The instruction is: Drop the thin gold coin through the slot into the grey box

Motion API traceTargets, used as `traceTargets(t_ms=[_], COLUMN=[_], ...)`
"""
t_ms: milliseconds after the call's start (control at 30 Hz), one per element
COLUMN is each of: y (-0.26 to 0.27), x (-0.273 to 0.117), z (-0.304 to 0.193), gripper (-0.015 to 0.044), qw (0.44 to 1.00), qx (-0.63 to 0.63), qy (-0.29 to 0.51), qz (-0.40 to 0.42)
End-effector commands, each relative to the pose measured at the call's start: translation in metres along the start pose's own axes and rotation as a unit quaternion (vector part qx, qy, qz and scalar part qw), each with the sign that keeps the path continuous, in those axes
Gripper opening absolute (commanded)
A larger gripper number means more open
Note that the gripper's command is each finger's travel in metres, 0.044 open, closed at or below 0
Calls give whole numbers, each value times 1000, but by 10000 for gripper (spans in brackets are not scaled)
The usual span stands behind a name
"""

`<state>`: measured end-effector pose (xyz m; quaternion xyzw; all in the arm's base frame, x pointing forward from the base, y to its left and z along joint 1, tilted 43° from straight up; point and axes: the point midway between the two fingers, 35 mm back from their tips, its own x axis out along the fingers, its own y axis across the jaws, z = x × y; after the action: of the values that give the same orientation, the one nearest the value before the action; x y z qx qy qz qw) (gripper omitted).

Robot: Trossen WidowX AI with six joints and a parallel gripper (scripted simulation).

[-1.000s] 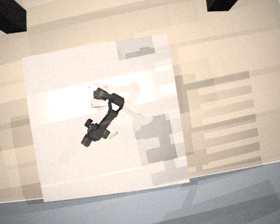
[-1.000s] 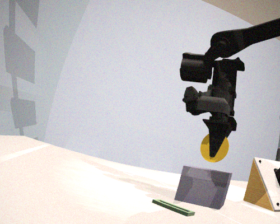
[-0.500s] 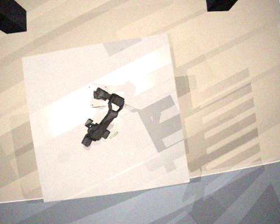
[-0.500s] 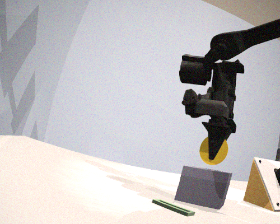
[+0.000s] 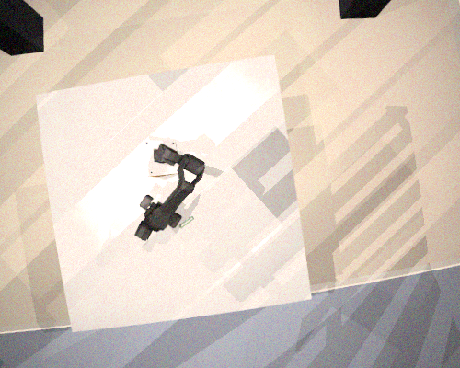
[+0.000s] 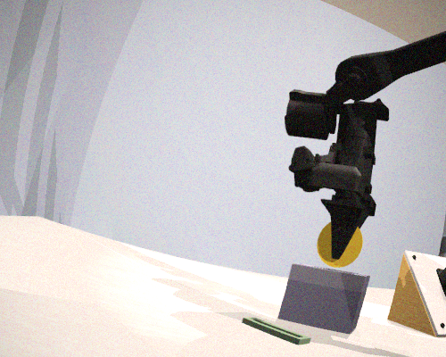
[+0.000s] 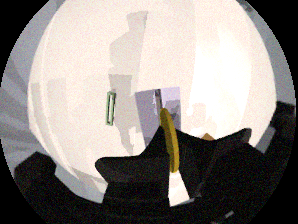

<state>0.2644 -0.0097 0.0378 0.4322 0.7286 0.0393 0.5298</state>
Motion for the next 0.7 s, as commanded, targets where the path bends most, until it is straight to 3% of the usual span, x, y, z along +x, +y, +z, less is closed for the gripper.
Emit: traceTargets(t_ms=[0, 67, 267, 567, 667], y=[1, 1, 0, 0, 0], x=[3, 4, 1, 1, -5], z=[-1, -1, 0, 0, 0], gripper=[0, 0, 157, 161, 239], qw=[1000, 1000, 1000, 1000, 1000], qx=[2, 2, 0, 0, 0], qy=[2, 2, 0, 0, 0], qz=[2, 2, 0, 0, 0])
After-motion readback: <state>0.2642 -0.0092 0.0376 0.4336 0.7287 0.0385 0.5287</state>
